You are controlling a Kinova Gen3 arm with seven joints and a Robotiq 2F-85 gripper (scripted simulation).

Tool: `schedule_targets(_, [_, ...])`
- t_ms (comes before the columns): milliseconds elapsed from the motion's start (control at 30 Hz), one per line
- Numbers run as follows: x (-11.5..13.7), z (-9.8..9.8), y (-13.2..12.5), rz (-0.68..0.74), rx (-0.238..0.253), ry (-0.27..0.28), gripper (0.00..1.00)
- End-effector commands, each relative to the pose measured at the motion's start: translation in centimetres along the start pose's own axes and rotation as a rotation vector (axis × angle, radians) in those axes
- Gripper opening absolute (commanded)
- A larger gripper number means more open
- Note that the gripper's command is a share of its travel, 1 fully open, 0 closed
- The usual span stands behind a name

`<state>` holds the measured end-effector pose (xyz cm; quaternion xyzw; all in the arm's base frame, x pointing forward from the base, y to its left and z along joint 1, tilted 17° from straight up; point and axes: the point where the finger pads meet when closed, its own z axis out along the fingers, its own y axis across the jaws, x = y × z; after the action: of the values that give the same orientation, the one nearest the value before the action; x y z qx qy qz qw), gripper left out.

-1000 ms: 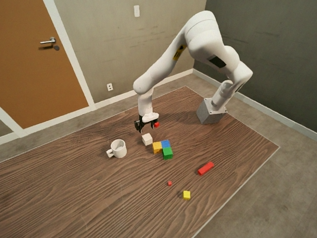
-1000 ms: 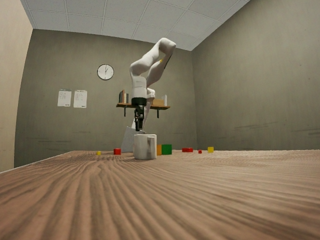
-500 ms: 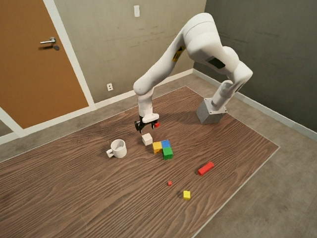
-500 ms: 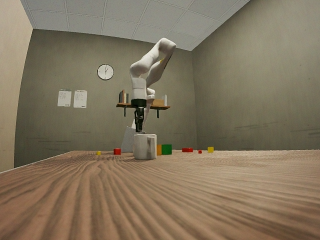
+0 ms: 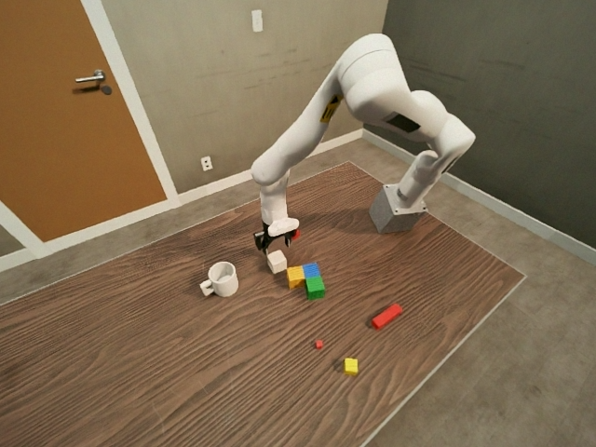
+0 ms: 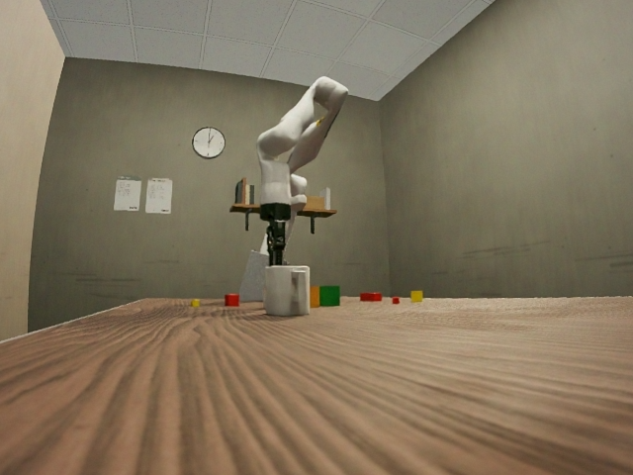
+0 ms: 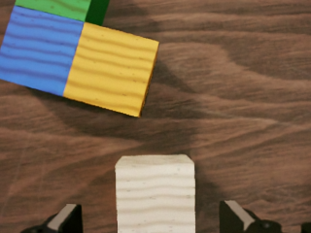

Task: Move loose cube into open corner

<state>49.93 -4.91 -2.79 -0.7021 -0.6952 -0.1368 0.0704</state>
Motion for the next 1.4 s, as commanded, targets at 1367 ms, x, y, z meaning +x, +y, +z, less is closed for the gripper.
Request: schedule_targets(1367, [-0.1,2.2,0.4,-0.007,-0.007,-0.003,0.83])
